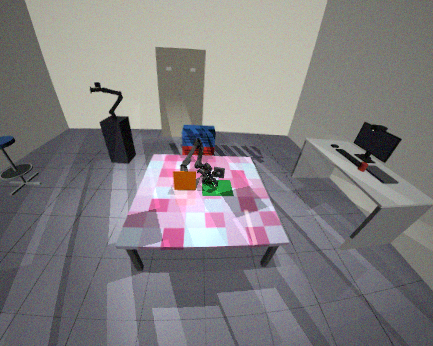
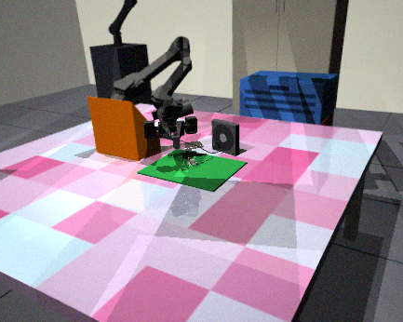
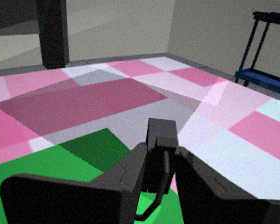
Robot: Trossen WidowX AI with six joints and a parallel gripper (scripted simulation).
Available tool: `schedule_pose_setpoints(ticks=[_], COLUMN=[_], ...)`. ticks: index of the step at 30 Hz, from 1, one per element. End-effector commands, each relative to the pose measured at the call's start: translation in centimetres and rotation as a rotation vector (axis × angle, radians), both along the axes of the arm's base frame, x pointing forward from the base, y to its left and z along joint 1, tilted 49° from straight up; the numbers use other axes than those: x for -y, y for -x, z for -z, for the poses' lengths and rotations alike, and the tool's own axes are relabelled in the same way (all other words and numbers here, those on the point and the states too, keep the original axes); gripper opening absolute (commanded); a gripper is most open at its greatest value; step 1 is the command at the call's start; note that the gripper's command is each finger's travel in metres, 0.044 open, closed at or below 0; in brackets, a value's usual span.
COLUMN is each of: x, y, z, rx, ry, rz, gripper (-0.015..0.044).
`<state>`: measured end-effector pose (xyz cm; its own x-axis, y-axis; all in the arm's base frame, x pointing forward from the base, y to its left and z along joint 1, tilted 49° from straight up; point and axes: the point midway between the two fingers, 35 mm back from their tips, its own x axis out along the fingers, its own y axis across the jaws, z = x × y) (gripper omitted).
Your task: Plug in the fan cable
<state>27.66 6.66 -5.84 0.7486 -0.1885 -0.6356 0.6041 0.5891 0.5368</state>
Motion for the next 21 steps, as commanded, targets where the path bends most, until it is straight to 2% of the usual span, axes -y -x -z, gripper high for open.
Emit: schedule_pose_setpoints(ticks=[1,21], x=[0.27,0.66], y=[-0.09,-0.08], z=[-0.16,-0.29], rx=[-0.007,-0.012], ry=[0.002,0.004], rz=[-0.005,-0.003], gripper=[0.0000,0.0000])
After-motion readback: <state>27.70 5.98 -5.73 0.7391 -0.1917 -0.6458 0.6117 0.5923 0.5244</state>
